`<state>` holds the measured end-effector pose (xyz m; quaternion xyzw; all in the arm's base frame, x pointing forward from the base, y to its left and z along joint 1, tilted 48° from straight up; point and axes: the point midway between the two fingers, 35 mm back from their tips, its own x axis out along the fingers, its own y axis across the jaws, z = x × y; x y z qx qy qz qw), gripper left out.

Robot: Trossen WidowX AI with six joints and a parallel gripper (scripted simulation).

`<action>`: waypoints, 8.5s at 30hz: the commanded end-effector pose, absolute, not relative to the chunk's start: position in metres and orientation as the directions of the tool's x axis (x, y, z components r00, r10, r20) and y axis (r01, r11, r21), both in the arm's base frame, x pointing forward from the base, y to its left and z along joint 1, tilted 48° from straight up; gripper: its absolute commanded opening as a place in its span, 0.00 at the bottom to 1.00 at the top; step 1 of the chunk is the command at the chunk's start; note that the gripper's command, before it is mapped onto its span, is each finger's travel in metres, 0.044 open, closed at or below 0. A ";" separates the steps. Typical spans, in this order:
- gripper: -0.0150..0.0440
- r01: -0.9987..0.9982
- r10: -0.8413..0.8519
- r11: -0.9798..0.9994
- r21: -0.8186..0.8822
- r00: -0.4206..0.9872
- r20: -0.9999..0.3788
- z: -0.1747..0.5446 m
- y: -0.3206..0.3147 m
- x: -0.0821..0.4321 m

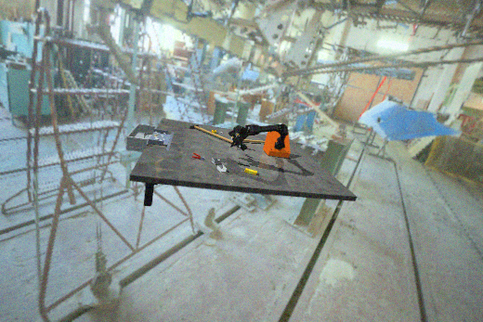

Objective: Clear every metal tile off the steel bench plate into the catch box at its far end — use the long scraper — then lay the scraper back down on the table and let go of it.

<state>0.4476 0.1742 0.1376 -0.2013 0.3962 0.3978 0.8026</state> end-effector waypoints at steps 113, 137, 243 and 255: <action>0.25 0.254 0.620 0.686 0.682 0.285 -0.731 -0.061 -0.100 0.424; 0.25 0.253 0.623 0.683 0.685 0.286 -0.728 -0.094 -0.061 0.414; 0.25 0.310 0.599 0.683 0.661 0.281 -0.750 -0.209 -0.176 0.402; 0.25 0.316 0.599 0.681 0.661 0.280 -0.750 -0.223 -0.188 0.395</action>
